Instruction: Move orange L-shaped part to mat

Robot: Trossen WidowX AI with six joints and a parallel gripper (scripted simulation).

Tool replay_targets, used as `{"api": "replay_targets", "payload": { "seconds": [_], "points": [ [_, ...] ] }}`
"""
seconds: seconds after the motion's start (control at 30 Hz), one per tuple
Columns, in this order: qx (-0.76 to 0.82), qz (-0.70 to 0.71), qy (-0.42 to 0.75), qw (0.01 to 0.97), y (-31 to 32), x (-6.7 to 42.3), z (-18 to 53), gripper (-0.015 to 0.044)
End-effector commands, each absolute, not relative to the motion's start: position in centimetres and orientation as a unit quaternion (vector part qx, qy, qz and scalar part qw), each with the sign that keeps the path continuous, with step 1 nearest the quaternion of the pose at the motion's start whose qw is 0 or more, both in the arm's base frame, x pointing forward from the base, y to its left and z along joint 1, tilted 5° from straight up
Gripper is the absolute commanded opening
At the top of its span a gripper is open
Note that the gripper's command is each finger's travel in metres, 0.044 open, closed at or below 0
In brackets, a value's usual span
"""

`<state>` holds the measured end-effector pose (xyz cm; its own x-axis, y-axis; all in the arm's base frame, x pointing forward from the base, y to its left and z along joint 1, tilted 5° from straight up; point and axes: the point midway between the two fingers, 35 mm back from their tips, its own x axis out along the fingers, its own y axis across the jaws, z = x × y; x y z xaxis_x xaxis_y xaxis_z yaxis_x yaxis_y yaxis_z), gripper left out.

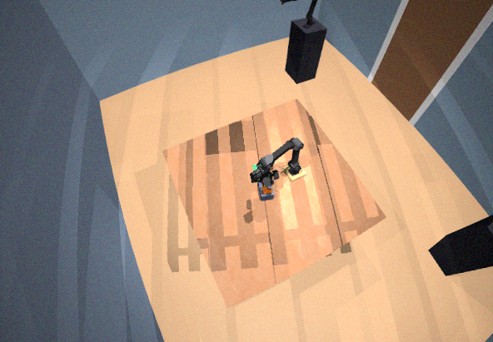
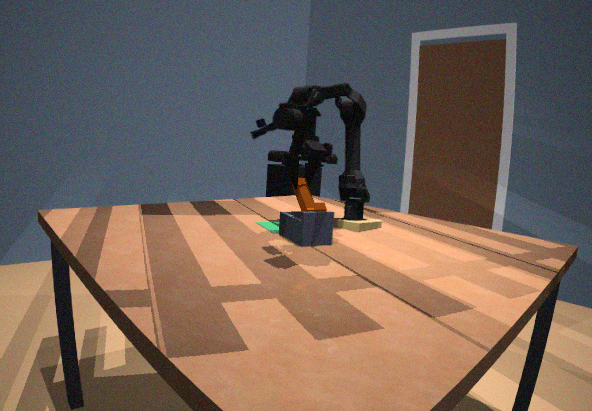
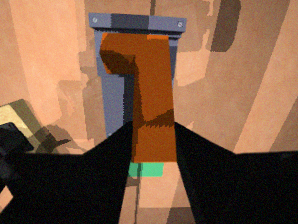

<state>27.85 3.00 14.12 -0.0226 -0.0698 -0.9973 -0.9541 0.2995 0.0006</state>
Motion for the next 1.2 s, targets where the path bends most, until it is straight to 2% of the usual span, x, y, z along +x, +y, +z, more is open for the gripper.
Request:
{"api": "replay_targets", "payload": {
  "seconds": [0.0,0.53,1.17],
  "points": [
    [-0.432,0.401,0.589,0.553,3.1,28.0,14.9,0.0000],
    [-0.432,0.401,0.589,0.553,2.7,27.8,15.9,0.0000],
    [-0.434,0.399,0.591,0.550,-5.1,24.9,16.1,0.0000]
  ]
}}
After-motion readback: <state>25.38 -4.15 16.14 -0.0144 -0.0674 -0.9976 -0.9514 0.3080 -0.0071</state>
